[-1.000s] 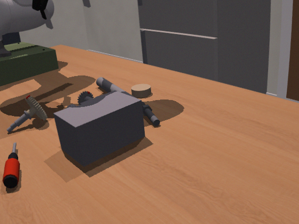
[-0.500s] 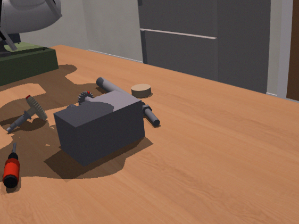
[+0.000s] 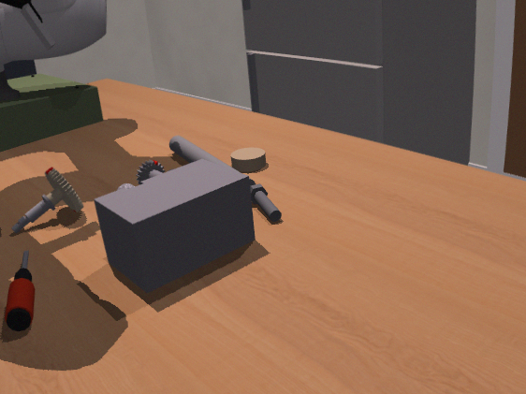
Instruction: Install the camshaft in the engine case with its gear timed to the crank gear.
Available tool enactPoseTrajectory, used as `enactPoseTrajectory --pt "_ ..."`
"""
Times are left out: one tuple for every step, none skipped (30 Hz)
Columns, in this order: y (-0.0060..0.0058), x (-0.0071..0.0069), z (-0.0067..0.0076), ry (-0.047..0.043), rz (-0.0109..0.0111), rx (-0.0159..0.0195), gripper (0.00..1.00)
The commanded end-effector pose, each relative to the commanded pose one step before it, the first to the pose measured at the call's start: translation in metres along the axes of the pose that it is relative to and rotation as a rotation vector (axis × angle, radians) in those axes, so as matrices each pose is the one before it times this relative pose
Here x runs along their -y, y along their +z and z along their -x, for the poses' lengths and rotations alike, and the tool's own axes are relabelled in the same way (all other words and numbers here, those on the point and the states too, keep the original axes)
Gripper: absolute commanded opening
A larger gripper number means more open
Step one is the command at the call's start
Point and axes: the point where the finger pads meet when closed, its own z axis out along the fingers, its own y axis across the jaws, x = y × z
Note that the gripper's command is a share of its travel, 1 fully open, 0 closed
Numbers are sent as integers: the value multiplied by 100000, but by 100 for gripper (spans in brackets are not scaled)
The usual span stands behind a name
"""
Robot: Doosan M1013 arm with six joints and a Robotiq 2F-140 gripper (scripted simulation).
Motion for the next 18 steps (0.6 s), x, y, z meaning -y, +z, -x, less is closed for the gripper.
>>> enactPoseTrajectory --pt "3 7 0 2 18 26 100" --pt "27 10 -9 0 3 -2 100" --pt "50 19 -16 0 6 -3 100" --pt "77 29 -25 0 9 -6 100" --pt "107 41 -36 0 12 -8 100" --pt "140 53 -47 0 15 -11 100" --pt "178 68 -59 0 5 -2 100" --pt "214 81 -72 0 0 0 100" --pt "246 93 -82 0 0 0 100" --pt "276 105 -93 0 -1 -1 100" --pt "301 114 -100 0 1 1 100" --pt "324 123 -109 0 0 0 100" --pt "0 0 0 0 0 0 100" --pt "0 0 0 0 0 0 100" --pt "343 130 -115 0 -1 0 100" --pt "357 135 -120 0 -1 0 100" --pt "365 139 -122 0 1 1 100" --pt "370 140 -124 0 0 0 100"
